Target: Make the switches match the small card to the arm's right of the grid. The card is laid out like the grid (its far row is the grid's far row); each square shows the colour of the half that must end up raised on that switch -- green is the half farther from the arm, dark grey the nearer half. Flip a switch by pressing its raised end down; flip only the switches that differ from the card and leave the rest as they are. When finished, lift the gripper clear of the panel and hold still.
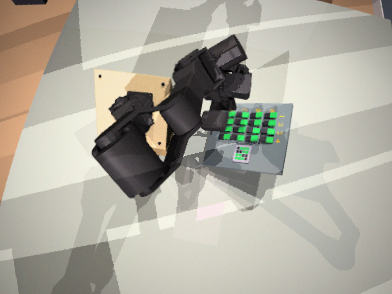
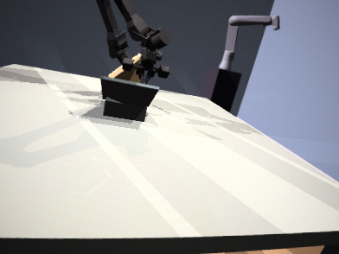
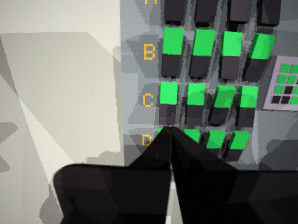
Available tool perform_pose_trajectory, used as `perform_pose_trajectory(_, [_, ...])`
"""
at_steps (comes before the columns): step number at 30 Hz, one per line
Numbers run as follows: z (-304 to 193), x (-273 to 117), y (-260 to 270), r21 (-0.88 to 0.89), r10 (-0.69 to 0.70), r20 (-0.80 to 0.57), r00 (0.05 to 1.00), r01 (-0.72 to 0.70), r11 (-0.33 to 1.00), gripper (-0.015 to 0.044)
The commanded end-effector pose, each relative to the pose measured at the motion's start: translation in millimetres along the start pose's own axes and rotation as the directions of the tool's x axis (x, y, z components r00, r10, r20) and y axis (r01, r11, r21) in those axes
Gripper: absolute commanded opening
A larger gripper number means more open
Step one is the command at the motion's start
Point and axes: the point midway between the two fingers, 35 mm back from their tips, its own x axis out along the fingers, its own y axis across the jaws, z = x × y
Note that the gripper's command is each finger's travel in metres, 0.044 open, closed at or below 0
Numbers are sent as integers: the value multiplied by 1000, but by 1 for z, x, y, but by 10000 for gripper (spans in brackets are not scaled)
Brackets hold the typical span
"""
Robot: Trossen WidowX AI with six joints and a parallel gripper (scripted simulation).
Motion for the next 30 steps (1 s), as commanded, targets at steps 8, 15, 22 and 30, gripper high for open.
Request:
perform_pose_trajectory(8, [0,13,-1,-5,-6,3,1000,6,1000,0])
perform_pose_trajectory(15, [-1,23,-1,-5,-6,3,1000,6,1000,0])
perform_pose_trajectory(22, [-1,25,-1,-5,-6,3,1000,6,1000,0])
perform_pose_trajectory(30, [-1,25,-1,-5,-6,3,1000,6,1000,0])
